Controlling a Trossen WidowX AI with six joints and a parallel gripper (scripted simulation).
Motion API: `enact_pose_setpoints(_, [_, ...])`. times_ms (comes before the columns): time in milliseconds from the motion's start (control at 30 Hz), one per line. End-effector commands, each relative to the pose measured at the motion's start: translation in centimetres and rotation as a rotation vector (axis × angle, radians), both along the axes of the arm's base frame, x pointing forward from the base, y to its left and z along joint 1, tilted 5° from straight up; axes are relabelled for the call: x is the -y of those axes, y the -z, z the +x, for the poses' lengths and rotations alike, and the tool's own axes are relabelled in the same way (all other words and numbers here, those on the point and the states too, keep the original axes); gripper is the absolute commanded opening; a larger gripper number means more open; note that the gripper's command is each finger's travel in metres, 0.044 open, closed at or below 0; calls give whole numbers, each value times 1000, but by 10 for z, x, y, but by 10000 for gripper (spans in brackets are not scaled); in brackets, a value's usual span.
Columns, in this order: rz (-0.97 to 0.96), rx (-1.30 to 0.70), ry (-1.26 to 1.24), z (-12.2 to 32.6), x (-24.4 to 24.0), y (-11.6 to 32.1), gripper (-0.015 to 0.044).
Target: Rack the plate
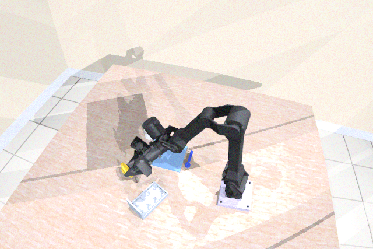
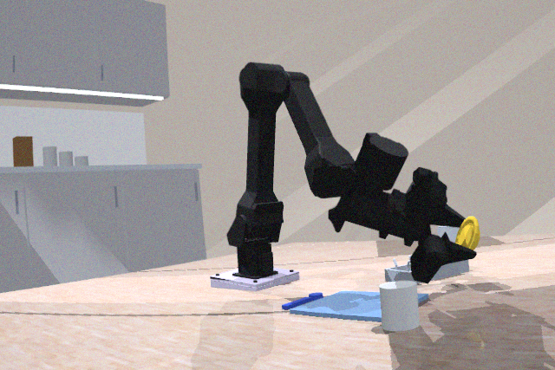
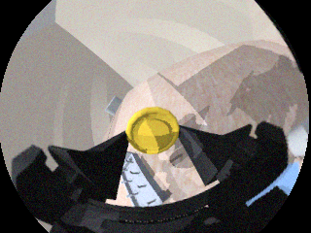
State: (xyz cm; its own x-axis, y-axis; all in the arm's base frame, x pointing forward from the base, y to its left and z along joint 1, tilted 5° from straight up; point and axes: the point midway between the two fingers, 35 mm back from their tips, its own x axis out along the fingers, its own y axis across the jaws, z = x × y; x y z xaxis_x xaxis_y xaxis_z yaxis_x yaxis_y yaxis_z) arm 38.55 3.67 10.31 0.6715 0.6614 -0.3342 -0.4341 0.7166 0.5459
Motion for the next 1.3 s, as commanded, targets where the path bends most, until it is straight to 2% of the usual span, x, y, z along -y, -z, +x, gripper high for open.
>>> enact_pose_setpoints(0, [-5,80,-39,-6,1,0,0])
enact_pose_setpoints(933, [-123,654,-347,-94,-6,1,0])
enact_pose_setpoints(1267, [-154,769,-439,-123,-13,0,0])
